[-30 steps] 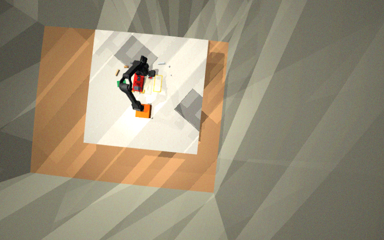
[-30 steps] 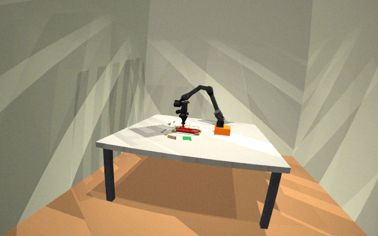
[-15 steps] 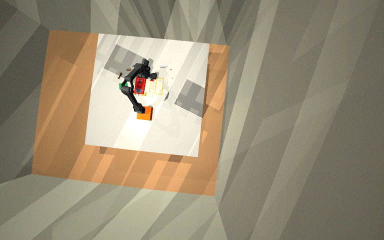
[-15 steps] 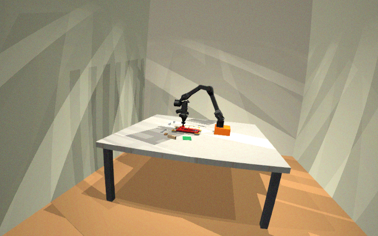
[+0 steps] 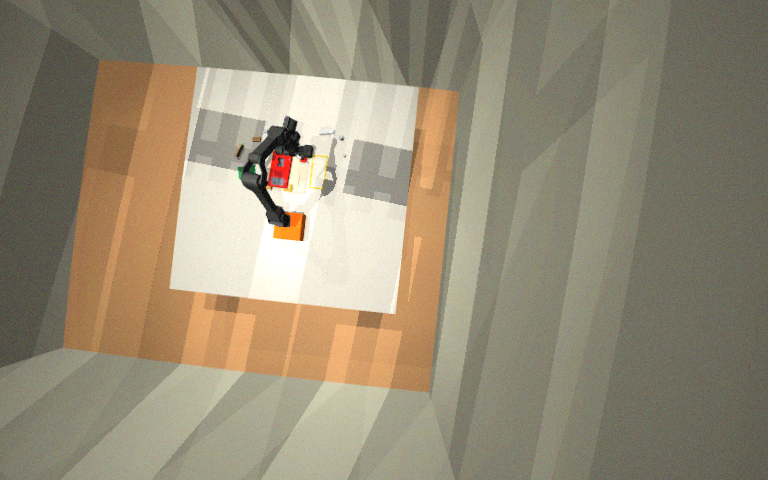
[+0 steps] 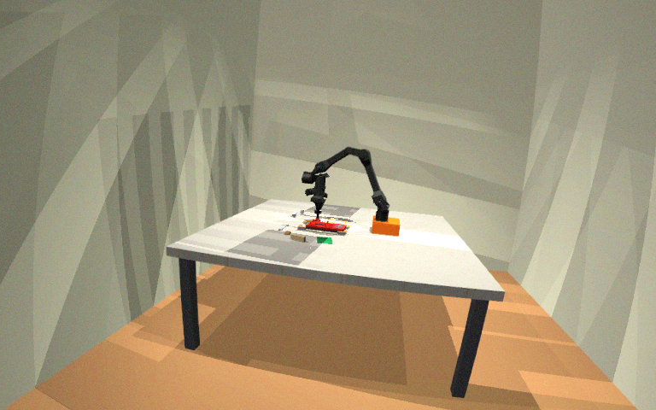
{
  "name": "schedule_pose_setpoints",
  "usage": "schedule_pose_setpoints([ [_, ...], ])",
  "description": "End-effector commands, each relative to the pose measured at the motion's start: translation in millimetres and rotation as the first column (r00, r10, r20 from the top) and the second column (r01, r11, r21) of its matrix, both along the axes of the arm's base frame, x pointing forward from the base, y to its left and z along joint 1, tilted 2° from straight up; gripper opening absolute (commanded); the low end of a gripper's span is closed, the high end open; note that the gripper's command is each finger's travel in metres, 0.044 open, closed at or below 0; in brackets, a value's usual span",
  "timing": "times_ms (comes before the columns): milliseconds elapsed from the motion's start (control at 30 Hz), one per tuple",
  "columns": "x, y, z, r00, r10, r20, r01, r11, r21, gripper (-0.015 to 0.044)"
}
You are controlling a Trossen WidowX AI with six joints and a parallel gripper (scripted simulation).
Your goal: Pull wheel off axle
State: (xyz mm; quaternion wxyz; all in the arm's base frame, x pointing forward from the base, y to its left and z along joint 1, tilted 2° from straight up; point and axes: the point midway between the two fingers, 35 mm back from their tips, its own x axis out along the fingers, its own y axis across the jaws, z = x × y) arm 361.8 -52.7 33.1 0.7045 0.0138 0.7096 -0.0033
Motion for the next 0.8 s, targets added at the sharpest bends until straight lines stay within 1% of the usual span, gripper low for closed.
schedule_pose_setpoints([
  [0,1,0,4,1.0,0.0,0.009,0.0,1.0,0.0,0.0],
  [633,1,0,11,1.0,0.0,0.012,0.0,1.0,0.0,0.0],
  [767,1,0,17,1.0,0.0,0.012,0.0,1.0,0.0,0.0],
])
